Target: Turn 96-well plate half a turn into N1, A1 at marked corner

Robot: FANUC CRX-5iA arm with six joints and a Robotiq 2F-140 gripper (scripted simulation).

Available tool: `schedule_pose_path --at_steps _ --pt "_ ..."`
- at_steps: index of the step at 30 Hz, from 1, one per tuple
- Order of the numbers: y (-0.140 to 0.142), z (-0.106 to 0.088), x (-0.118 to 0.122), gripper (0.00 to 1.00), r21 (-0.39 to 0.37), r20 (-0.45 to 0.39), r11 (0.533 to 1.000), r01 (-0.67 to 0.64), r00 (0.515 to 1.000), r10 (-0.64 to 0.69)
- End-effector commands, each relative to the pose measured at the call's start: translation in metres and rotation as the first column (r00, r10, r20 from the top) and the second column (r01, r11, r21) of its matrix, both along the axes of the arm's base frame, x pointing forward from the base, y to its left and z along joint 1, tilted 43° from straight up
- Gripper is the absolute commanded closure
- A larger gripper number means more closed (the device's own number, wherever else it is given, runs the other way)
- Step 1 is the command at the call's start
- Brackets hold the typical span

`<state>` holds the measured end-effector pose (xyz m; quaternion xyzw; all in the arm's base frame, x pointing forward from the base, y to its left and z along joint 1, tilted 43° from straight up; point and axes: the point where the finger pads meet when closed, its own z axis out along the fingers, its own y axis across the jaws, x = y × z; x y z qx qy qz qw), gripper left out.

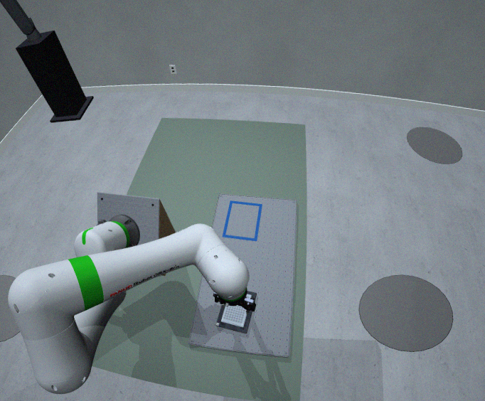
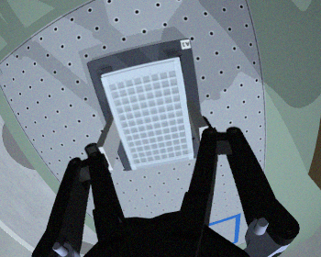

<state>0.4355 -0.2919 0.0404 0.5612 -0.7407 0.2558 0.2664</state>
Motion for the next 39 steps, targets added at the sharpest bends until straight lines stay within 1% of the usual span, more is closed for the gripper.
schedule_pose_path --at_steps 1,39 --pt "0.0 -0.0001 0.0002 1.0 0.0 0.0 1.0 0.0 1.0 0.0" --pt "-0.0038 -0.0042 -0.0004 1.0 0.0 0.0 1.0 0.0 1.0 0.0"
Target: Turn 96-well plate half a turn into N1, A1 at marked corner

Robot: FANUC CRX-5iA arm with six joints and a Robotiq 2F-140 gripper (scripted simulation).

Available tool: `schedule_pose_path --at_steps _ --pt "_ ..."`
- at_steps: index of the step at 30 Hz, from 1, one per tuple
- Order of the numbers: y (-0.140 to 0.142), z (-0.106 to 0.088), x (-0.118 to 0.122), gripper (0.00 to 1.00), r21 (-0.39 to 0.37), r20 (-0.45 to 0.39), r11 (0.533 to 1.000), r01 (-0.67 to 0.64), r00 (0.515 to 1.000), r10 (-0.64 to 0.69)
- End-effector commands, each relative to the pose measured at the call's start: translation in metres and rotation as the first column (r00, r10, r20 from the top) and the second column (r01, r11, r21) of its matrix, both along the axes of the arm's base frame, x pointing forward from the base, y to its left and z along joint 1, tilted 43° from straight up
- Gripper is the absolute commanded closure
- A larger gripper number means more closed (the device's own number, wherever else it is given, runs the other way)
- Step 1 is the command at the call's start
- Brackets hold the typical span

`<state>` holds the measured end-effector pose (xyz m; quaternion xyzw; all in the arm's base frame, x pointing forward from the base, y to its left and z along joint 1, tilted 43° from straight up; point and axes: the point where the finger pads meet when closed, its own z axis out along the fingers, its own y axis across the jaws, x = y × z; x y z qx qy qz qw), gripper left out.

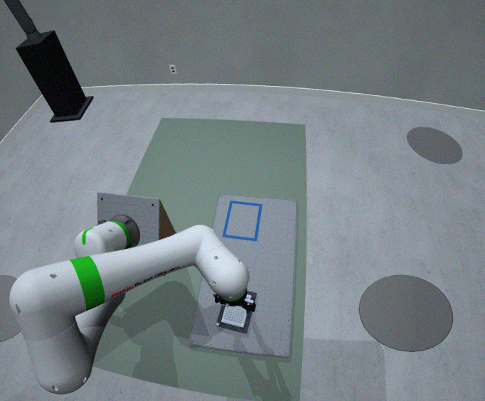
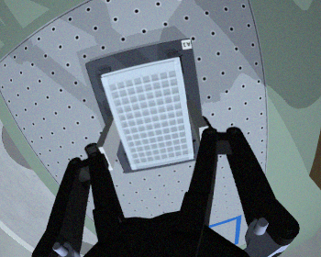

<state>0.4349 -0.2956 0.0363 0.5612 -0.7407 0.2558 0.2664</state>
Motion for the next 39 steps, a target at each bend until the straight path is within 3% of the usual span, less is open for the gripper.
schedule_pose_path --at_steps 1,4,5,25,39 --pt "0.0 0.0 0.0 1.0 0.0 0.0 1.0 0.0 1.0 0.0" --pt "-0.001 -0.001 0.0 1.0 0.0 0.0 1.0 0.0 1.0 0.0" --pt "-0.001 -0.001 0.0 0.0 0.0 0.0 1.0 0.0 1.0 0.0" --pt "-0.001 -0.001 0.0 0.0 0.0 0.0 1.0 0.0 1.0 0.0" --pt "0.021 0.023 0.004 0.0 0.0 0.0 1.0 0.0 1.0 0.0"
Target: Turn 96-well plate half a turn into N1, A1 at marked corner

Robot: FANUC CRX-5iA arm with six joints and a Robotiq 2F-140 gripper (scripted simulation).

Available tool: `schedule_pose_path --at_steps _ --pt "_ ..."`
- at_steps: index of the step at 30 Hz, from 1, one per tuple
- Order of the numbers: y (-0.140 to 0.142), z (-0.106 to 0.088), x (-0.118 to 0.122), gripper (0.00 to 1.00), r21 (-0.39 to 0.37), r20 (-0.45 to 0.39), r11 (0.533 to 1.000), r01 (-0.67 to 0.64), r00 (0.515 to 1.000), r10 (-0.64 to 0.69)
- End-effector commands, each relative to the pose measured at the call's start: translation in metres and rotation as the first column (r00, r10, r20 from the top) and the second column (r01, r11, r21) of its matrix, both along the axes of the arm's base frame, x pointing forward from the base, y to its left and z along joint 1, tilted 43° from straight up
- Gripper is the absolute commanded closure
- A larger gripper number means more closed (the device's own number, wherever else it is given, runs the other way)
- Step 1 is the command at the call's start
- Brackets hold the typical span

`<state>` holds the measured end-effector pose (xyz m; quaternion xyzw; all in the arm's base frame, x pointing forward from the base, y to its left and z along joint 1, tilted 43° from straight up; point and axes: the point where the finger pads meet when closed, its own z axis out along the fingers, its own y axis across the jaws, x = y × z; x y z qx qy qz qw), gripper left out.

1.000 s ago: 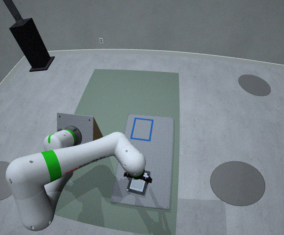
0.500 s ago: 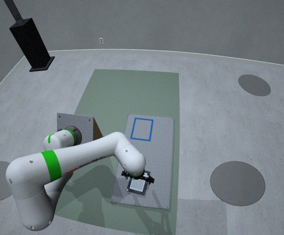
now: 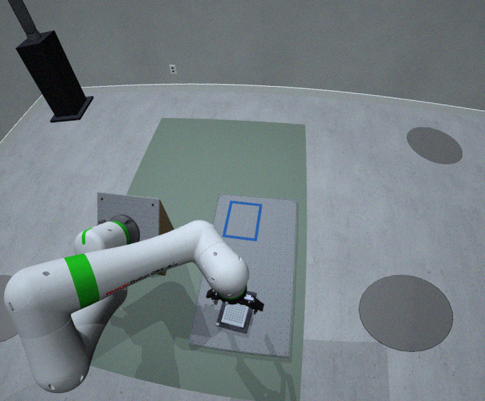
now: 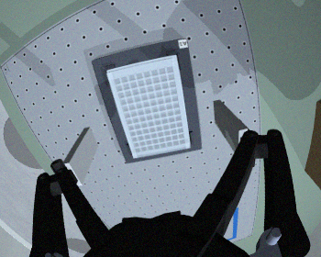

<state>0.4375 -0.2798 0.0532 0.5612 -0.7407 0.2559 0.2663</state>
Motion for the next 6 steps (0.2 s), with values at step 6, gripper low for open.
schedule_pose_path --at_steps 6 --pt "0.0071 0.0076 0.0012 0.0 0.0 0.0 1.0 0.0 1.0 0.0"
